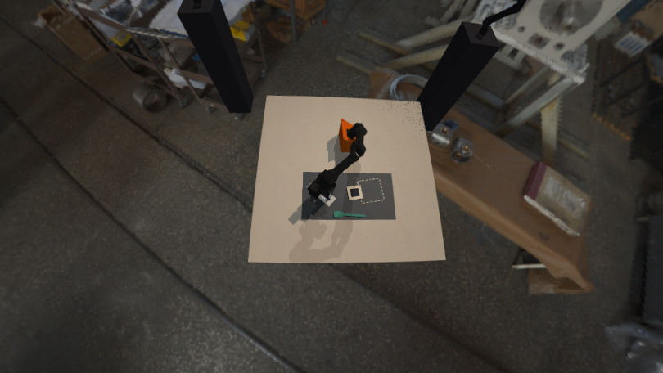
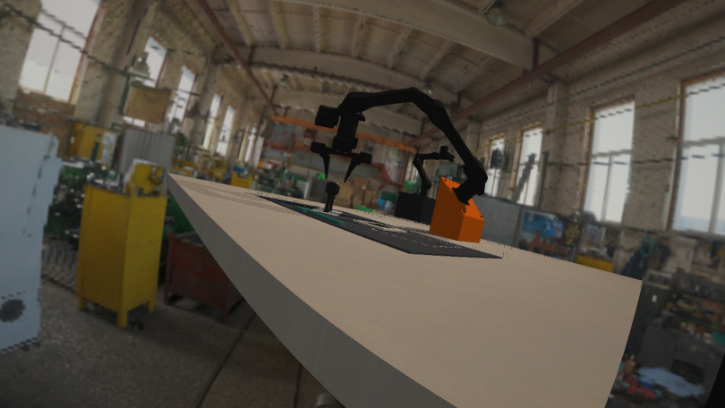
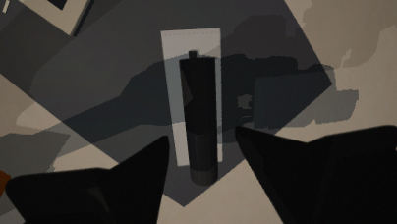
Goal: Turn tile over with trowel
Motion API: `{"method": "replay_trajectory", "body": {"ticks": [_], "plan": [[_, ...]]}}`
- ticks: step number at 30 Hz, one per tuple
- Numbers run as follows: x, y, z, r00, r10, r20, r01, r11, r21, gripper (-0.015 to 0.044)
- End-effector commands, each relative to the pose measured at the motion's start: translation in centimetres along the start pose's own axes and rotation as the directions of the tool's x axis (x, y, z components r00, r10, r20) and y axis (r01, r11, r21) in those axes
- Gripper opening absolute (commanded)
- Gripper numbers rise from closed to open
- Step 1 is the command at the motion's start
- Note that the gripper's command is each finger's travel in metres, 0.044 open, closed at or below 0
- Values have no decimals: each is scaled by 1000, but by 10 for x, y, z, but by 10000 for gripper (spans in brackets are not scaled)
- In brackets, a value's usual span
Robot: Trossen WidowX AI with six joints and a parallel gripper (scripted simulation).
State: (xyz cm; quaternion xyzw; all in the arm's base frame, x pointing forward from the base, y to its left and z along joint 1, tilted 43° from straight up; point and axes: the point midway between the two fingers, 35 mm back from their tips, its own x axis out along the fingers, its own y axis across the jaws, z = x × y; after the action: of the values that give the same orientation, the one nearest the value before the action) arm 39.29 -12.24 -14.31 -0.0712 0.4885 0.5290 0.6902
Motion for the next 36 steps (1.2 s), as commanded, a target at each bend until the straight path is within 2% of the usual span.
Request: {"method": "replay_trajectory", "body": {"ticks": [1,19,24,36], "plan": [[6,0,0,1000,-1,3,1,1000,11,270],[33,-1,1,1000,0,4,0,999,38,270],[33,-1,1,1000,0,4,0,999,38,139],[33,-1,1,1000,0,4,0,999,38,130]]}}
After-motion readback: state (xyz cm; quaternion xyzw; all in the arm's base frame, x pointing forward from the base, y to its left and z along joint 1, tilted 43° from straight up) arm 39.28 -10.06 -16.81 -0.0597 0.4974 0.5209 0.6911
